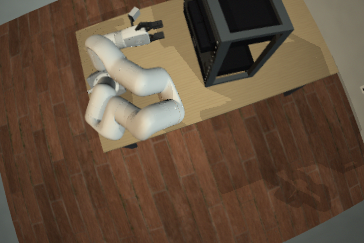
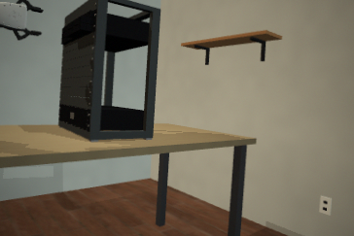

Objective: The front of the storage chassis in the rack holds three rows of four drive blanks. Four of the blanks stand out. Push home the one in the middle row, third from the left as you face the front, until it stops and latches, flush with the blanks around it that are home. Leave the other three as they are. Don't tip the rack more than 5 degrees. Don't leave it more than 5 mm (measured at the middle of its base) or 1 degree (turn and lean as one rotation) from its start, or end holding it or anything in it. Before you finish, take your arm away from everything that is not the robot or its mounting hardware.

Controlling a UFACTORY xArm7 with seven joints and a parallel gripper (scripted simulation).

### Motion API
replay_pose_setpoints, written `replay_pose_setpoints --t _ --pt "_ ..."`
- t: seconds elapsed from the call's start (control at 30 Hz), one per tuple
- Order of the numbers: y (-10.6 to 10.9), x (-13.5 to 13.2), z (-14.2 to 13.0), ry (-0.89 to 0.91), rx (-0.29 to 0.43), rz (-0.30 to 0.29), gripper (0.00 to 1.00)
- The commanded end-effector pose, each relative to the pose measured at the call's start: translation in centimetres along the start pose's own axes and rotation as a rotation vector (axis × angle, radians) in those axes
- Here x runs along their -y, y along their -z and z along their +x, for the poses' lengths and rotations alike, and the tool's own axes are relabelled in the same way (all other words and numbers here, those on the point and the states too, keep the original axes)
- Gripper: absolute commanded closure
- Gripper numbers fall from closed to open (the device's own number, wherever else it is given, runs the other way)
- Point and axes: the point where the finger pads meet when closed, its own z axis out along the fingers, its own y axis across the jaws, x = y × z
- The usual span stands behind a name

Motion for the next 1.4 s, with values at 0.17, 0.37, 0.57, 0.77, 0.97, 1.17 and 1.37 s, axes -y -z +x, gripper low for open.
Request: replay_pose_setpoints --t 0.17,0.37,0.57,0.77,0.97,1.17,1.37 --pt "-0.02 -0.12 0.03 -0.002 0.001 -0.001 0.0" --pt "-0.02 -0.12 0.03 -0.002 0.001 -0.001 0.0" --pt "-0.02 -0.12 0.03 -0.002 0.001 -0.001 0.0" --pt "-0.02 -0.12 0.03 -0.002 0.001 -0.001 0.0" --pt "-0.02 -0.12 0.03 -0.002 0.001 -0.001 1.0" --pt "-0.02 -0.12 0.03 -0.002 0.001 -0.001 1.0" --pt "-0.02 -0.12 0.03 -0.002 0.001 -0.001 1.0"
